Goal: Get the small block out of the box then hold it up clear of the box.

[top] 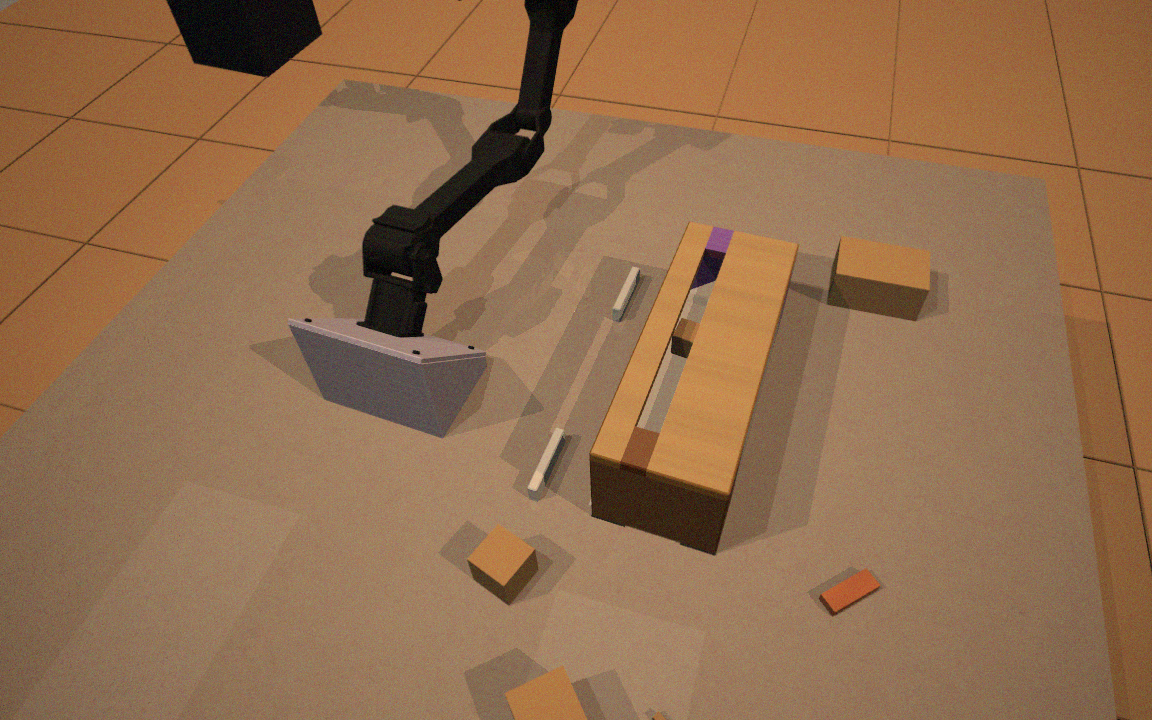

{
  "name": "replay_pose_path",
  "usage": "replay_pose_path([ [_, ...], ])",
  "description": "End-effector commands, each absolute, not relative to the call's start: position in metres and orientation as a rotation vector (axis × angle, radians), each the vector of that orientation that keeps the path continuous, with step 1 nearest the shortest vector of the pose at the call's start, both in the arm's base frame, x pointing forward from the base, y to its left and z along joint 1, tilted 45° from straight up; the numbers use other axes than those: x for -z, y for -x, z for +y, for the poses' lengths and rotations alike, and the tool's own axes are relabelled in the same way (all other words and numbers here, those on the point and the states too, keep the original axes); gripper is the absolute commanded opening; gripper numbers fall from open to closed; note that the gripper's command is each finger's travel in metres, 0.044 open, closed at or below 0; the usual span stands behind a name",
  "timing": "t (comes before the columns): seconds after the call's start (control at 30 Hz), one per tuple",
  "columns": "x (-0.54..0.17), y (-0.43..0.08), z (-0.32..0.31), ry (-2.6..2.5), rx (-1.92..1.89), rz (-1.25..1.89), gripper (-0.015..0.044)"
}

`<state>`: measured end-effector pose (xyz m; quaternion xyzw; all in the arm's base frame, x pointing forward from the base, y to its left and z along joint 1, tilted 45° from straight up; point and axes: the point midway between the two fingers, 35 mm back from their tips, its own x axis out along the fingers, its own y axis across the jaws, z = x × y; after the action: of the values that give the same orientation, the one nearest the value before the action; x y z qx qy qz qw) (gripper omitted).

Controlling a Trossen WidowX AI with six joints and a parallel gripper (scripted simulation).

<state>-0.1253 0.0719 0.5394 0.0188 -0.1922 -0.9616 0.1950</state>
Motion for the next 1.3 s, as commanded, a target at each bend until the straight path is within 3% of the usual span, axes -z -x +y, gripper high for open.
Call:
replay_pose_path([
  [0.0, -0.539, 0.125, 0.07, -0.054, 2.693, -0.53, 0.04],
  [0.33, -0.527, 0.11, -0.058, -0.085, 2.368, 0.148, 0.04],
  [0.63, -0.503, 0.076, -0.133, -0.05, 2.046, 0.509, 0.04],
  [0.93, -0.434, -0.01, -0.223, 0.051, 1.421, 0.978, 0.04],
  [1.27, -0.337, -0.131, -0.252, 0.301, 0.519, 1.292, 0.04],
])
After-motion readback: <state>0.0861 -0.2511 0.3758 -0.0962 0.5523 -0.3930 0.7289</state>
